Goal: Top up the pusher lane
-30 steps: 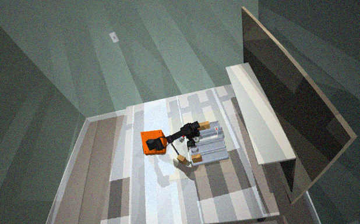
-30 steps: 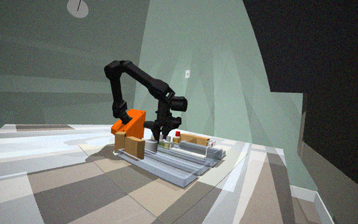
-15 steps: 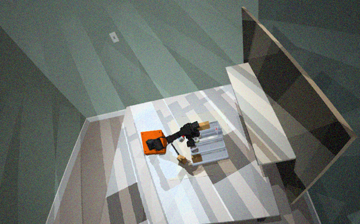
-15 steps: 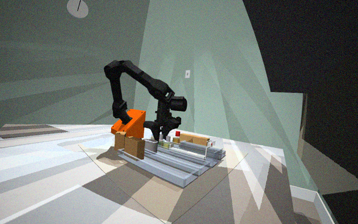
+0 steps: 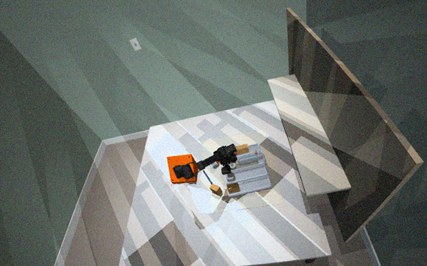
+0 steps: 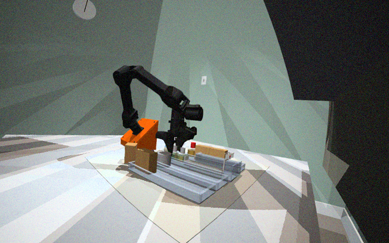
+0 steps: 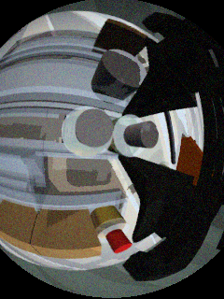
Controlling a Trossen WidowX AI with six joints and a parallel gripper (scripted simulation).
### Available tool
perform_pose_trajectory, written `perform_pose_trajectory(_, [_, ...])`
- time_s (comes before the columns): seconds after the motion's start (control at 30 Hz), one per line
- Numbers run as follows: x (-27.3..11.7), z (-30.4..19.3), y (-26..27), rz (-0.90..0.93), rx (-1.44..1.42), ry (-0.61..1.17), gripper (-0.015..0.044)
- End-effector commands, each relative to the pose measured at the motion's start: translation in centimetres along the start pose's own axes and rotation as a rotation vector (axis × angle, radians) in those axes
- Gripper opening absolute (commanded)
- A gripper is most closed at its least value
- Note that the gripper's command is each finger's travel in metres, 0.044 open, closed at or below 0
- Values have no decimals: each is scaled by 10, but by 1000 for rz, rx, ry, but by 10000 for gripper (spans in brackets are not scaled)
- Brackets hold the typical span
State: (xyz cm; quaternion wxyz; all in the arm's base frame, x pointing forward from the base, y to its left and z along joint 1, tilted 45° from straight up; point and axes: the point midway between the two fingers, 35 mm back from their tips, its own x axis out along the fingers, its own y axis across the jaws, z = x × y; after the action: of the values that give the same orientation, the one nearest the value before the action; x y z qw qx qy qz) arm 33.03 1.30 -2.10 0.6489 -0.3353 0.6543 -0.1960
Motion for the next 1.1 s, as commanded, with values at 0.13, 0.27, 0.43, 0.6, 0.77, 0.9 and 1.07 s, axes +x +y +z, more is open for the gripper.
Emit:
perform_pose_trajectory(0.13, [0,0,0,-1,6,0,236])
perform_pose_trajectory(0.27, [0,0,0,-1,6,0,300])
perform_pose_trajectory(0.43, [-11,0,0,0,6,0,300])
perform_pose_trajectory(0.6, [-20,0,0,0,6,0,300])
perform_pose_trajectory(0.77, [-20,-3,0,1,6,0,300])
perform_pose_trajectory(0.9, [-21,-14,1,1,5,1,300])
perform_pose_trajectory(1.07, [-22,-31,1,1,4,2,300])
